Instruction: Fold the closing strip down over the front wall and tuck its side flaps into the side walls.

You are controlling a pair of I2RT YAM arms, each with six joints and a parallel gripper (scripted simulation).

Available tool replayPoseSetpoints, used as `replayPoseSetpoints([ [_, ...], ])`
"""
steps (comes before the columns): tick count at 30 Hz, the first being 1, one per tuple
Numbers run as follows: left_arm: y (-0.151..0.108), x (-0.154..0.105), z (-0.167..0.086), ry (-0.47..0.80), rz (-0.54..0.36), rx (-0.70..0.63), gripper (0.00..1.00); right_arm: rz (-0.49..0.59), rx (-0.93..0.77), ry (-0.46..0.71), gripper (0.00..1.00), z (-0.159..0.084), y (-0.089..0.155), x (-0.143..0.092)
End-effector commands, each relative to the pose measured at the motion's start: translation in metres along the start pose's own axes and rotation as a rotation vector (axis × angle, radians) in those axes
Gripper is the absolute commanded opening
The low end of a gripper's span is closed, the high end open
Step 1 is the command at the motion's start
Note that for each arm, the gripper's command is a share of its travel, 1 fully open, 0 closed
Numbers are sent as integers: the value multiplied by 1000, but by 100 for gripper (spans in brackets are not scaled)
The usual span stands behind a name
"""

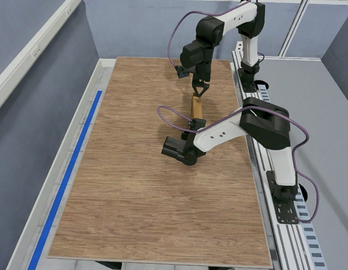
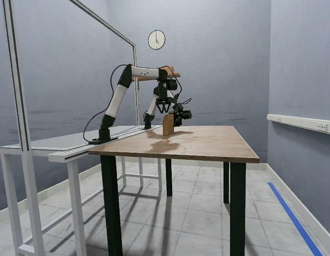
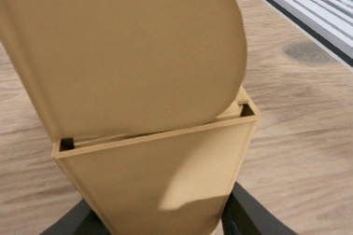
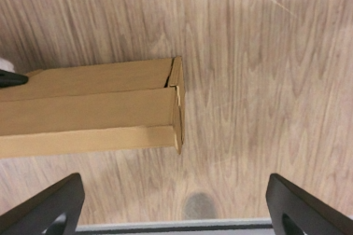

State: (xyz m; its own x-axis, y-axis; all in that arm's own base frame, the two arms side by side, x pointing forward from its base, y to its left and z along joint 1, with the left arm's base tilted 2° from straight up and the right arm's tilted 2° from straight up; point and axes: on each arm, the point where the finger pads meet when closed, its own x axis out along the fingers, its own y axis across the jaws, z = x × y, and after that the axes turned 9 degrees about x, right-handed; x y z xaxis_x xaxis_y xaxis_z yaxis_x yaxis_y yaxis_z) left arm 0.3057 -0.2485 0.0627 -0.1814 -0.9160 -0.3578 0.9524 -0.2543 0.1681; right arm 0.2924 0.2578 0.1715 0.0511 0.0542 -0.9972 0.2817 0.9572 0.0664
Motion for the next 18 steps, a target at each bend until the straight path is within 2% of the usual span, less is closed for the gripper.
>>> replayPoseSetpoints([
  [1, 2, -2, 16, -9, 9, 55, 45, -50, 7, 28, 84, -3, -7, 6],
  [3, 2, -2, 16, -9, 9, 55, 45, -56, 8, 32, 84, -4, -8, 8],
  [4, 2, -2, 16, -9, 9, 55, 45, -23, -28, 12, 1, -3, -19, -9],
  [7, 2, -2, 16, -9, 9, 55, 45, -19, -103, 13, 1, -1, -26, -10],
  [12, 2, -2, 16, -9, 9, 55, 45, 3, -103, -1, 1, 5, -30, -11],
  [16, 2, -2, 16, -9, 9, 55, 45, -6, -103, 8, 1, 6, -43, -11],
  [18, 2, -2, 16, -9, 9, 55, 45, 3, -103, 0, 1, 8, -41, -5],
])
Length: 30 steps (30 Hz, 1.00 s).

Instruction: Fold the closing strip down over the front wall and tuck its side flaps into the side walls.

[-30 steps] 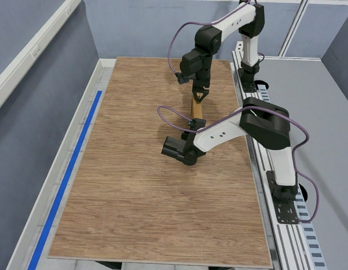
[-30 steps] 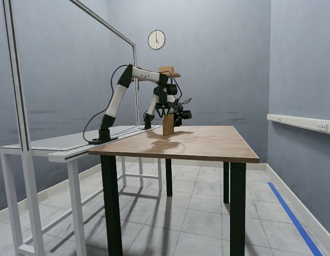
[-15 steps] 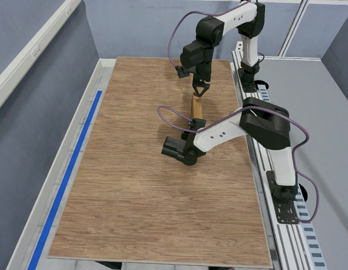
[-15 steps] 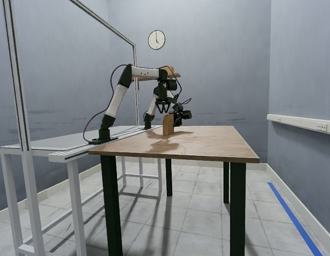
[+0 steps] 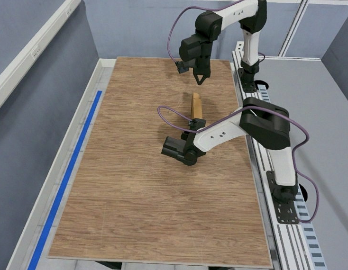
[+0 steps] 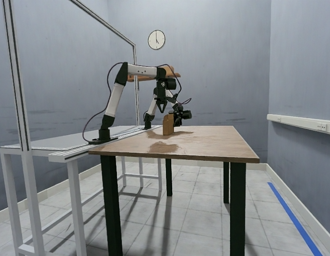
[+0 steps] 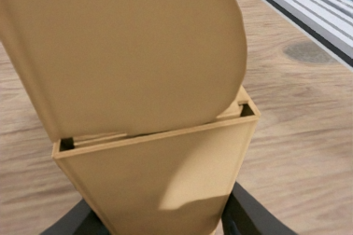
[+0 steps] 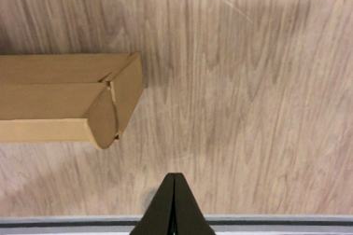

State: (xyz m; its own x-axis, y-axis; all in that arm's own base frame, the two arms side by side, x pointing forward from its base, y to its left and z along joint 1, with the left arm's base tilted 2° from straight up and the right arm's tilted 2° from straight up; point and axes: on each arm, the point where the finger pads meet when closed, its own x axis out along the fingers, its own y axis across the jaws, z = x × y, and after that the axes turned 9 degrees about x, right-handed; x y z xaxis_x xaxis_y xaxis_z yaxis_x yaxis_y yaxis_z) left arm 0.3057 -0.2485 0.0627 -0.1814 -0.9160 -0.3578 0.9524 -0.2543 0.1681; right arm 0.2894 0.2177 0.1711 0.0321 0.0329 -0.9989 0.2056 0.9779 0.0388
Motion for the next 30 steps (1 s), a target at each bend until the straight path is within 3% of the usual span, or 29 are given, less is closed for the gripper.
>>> replayPoseSetpoints([
  [1, 2, -2, 16, -9, 9, 55, 45, 26, -30, -12, 1, -3, 0, 2],
  [3, 2, -2, 16, -9, 9, 55, 45, 3, -35, 9, 1, -4, 2, 19],
  [11, 2, -2, 16, -9, 9, 55, 45, 29, -29, -18, 1, -2, 0, 26],
  [13, 2, -2, 16, -9, 9, 55, 45, -5, -20, 13, 1, 6, 1, 45],
  [30, 2, -2, 16, -9, 9, 55, 45, -3, -23, 14, 1, 54, 10, 40],
])
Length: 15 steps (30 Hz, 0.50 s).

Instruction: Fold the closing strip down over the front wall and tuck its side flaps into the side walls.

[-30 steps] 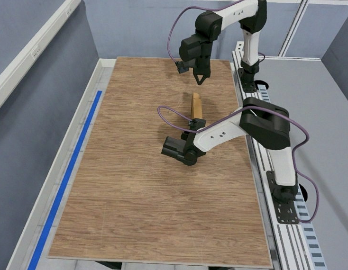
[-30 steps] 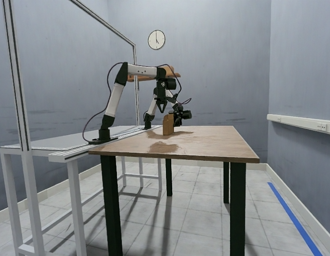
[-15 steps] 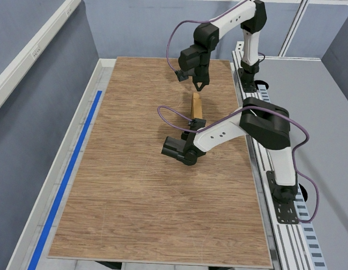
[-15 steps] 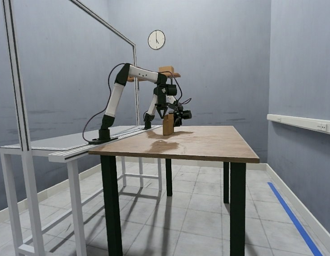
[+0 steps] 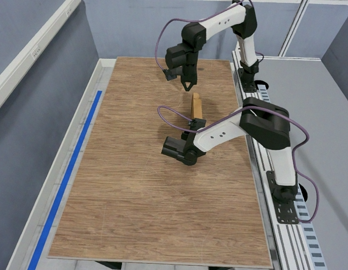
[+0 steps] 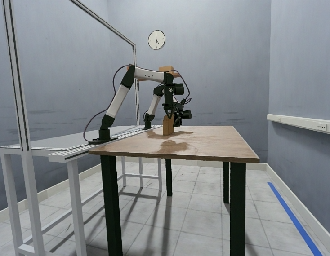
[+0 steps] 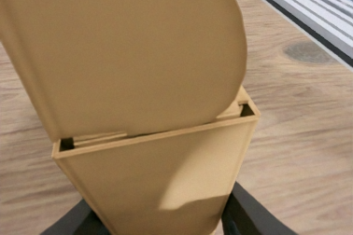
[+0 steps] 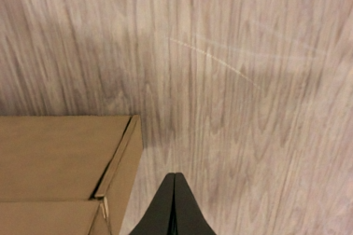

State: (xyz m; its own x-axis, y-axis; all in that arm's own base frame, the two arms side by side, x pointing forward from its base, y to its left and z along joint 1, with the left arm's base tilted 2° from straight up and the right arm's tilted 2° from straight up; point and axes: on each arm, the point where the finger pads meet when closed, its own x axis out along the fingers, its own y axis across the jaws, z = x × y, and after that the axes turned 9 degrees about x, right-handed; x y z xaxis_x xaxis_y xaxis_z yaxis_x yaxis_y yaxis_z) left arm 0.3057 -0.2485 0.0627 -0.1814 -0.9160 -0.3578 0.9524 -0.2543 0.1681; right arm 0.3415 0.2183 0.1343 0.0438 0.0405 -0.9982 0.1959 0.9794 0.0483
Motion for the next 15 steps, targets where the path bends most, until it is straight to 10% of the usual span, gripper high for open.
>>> replayPoseSetpoints([
  [1, 2, -2, 16, -9, 9, 55, 45, -13, -13, 24, 1, 7, 0, 1],
  [15, 2, -2, 16, -9, 9, 55, 45, -17, -13, 22, 1, 13, 24, 3],
])
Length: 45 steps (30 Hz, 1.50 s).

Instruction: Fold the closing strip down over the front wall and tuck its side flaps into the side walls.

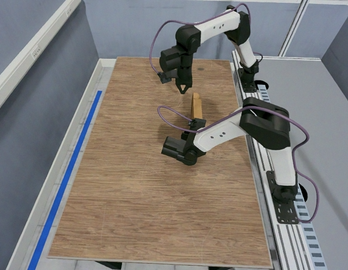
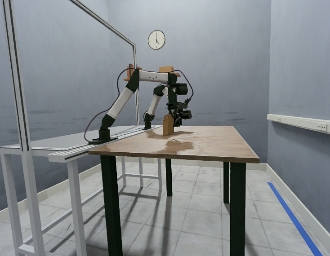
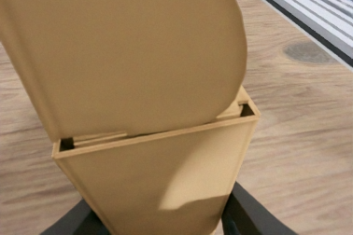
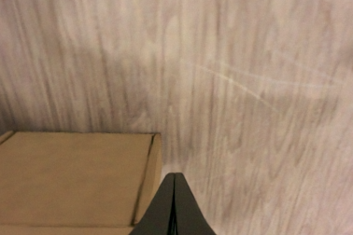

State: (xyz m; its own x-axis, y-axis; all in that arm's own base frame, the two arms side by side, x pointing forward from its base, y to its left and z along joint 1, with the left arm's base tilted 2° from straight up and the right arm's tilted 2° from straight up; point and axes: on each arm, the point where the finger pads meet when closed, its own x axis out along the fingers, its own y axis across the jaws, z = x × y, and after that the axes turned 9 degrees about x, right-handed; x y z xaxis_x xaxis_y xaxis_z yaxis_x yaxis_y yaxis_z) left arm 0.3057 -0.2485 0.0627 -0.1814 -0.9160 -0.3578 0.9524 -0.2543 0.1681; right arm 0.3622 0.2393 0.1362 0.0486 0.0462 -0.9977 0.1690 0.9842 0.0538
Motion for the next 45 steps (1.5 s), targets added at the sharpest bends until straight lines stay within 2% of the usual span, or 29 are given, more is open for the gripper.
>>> replayPoseSetpoints([
  [1, 2, -2, 16, -9, 9, 55, 45, -24, 14, 26, 1, -3, 2, 3],
  [19, 2, -2, 16, -9, 9, 55, 45, -20, 15, 12, 1, -7, 45, 5],
  [39, 2, -2, 16, -9, 9, 55, 45, -19, 14, 12, 1, -18, 49, 5],
  [41, 2, -2, 16, -9, 9, 55, 45, -55, 16, 43, 1, -24, 41, 16],
  [43, 2, -2, 16, -9, 9, 55, 45, 4, 13, -6, 1, -25, 45, -14],
  [45, 2, -2, 16, -9, 9, 55, 45, 9, 15, -11, 1, -26, 43, -18],
])
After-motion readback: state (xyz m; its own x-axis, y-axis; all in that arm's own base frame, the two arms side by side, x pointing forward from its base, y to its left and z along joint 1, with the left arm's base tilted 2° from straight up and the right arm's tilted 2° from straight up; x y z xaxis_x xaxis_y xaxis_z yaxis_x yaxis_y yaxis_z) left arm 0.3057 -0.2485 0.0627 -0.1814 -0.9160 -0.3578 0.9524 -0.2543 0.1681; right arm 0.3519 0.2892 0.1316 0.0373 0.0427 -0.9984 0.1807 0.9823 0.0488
